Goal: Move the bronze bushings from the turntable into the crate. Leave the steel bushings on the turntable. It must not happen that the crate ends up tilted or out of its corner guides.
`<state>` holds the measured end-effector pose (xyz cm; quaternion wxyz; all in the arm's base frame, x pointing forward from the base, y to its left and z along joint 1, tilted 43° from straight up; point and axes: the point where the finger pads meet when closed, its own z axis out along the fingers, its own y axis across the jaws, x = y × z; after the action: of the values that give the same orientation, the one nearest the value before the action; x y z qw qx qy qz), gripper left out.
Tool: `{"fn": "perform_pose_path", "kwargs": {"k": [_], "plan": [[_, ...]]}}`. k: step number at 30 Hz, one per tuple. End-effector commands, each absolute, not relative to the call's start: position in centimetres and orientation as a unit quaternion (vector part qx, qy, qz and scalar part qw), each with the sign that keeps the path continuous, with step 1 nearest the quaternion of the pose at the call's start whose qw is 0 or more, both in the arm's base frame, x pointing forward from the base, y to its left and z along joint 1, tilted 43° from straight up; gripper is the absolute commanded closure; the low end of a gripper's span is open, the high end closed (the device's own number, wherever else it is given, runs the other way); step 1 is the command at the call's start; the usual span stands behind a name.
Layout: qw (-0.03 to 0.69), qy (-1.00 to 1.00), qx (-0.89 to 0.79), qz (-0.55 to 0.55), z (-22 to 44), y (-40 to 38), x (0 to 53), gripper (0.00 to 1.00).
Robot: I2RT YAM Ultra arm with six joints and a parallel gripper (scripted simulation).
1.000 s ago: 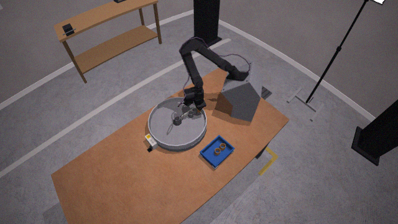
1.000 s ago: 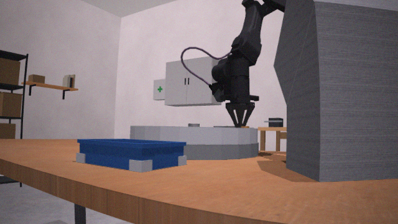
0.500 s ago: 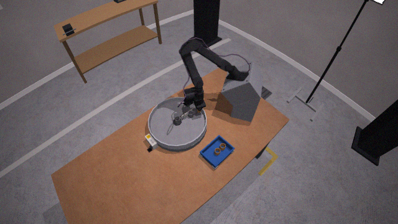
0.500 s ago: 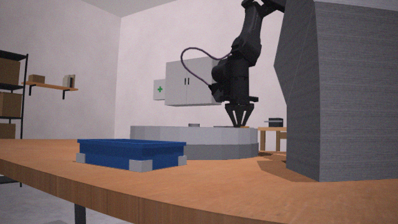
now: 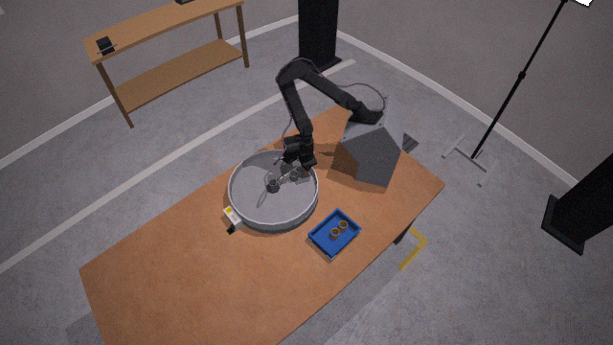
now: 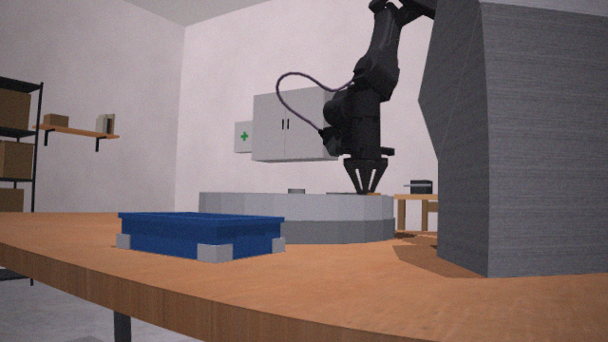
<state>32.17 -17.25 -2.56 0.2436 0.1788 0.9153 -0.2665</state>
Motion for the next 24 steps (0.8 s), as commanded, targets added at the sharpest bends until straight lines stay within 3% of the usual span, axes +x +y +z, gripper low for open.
{"fn": "perform_pose_path", "kwargs": {"k": [1, 8, 9, 24], "plan": [[0.26, 0.912, 0.173, -0.265, -1.95, -17.18, 33.31, 0.85], [0.26, 0.912, 0.173, -0.265, -1.95, -17.18, 33.31, 0.85], [0.26, 0.912, 0.173, -0.265, -1.95, -17.18, 33.31, 1.0], [0.258, 0.91, 0.18, -0.272, -1.85, -17.63, 33.05, 1.0]]}}
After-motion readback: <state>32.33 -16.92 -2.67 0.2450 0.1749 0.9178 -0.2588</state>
